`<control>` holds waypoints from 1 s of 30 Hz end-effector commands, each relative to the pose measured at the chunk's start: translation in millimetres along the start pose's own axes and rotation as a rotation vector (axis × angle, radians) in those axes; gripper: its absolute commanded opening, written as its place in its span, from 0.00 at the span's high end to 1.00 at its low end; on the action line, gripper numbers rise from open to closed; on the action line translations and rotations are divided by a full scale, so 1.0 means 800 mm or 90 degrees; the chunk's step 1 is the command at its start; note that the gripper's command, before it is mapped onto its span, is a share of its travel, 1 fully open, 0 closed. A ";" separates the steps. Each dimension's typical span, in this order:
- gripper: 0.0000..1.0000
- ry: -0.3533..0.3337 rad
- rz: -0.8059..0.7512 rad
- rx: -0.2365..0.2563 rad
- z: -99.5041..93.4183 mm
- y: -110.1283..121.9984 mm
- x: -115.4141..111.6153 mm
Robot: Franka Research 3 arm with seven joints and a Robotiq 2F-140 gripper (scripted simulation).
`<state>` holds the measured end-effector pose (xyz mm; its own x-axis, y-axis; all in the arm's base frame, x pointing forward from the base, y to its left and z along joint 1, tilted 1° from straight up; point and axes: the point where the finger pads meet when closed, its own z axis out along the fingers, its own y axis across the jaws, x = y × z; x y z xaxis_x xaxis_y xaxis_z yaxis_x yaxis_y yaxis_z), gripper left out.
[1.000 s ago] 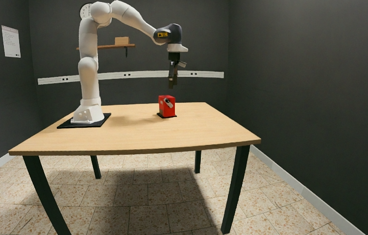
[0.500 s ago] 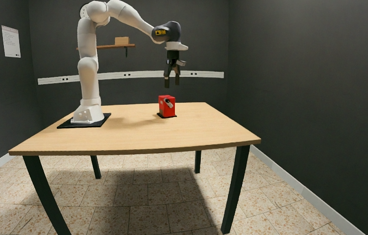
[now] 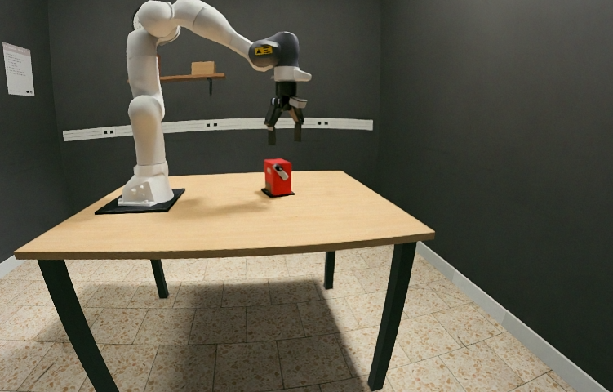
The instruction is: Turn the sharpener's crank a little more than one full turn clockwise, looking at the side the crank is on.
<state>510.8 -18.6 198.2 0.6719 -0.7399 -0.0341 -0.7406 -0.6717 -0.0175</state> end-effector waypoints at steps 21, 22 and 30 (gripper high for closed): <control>0.00 0.022 0.302 -0.011 -0.010 0.061 0.025; 0.00 0.022 0.305 -0.011 -0.010 0.061 0.025; 0.00 0.022 0.305 -0.011 -0.010 0.062 0.025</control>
<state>489.6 -66.2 205.4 0.3060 -0.9520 -0.0053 -0.9520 -0.3060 0.0027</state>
